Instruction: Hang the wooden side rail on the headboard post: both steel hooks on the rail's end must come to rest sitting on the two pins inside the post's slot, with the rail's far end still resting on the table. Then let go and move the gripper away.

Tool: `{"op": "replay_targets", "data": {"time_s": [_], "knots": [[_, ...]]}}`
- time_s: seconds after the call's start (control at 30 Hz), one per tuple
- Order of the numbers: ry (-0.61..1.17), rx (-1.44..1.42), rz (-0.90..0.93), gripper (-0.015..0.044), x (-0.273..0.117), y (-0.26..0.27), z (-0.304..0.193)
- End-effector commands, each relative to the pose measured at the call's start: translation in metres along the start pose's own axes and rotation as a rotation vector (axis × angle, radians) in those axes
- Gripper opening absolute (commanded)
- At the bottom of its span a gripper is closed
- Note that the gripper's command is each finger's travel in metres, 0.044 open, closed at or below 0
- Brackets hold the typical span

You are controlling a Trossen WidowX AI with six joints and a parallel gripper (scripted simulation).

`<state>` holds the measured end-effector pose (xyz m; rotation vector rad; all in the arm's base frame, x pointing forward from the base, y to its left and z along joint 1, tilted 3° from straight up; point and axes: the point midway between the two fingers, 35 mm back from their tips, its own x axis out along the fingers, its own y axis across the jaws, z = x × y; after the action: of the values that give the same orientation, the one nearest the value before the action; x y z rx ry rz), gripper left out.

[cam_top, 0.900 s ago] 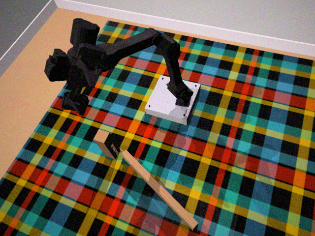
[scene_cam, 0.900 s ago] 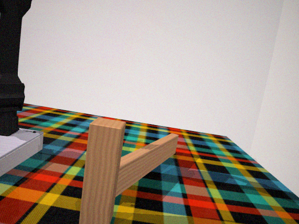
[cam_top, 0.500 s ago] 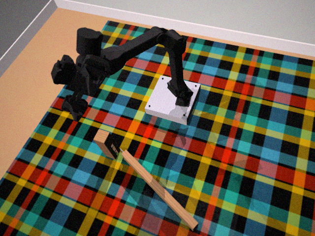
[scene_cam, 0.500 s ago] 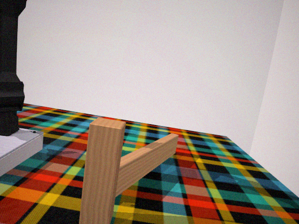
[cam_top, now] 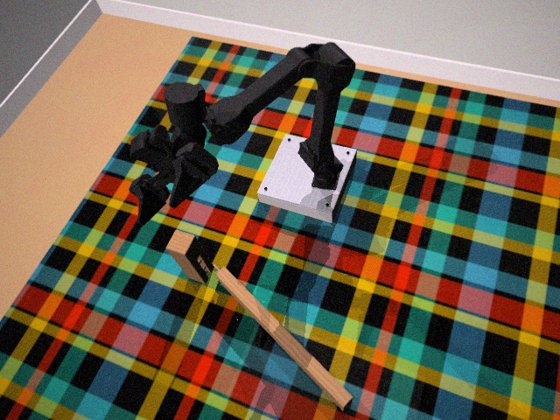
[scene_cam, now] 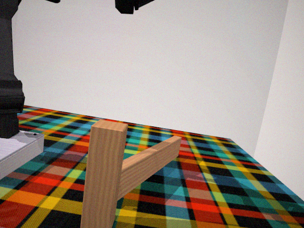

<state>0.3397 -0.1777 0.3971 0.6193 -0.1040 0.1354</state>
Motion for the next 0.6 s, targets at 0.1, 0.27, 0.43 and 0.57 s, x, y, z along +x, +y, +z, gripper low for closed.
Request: {"op": "replay_targets", "data": {"time_s": [0.1, 0.27, 0.43, 0.57], "knots": [[-0.022, -0.142, -0.196, 0.0440, -0.035, -0.044, -0.048], [-0.002, -0.236, -0.328, 0.0440, -0.063, -0.072, -0.086], [0.043, -0.330, -0.460, 0.0440, -0.093, -0.097, -0.127], [0.097, -0.404, -0.563, 0.0440, -0.120, -0.116, -0.162]]}}
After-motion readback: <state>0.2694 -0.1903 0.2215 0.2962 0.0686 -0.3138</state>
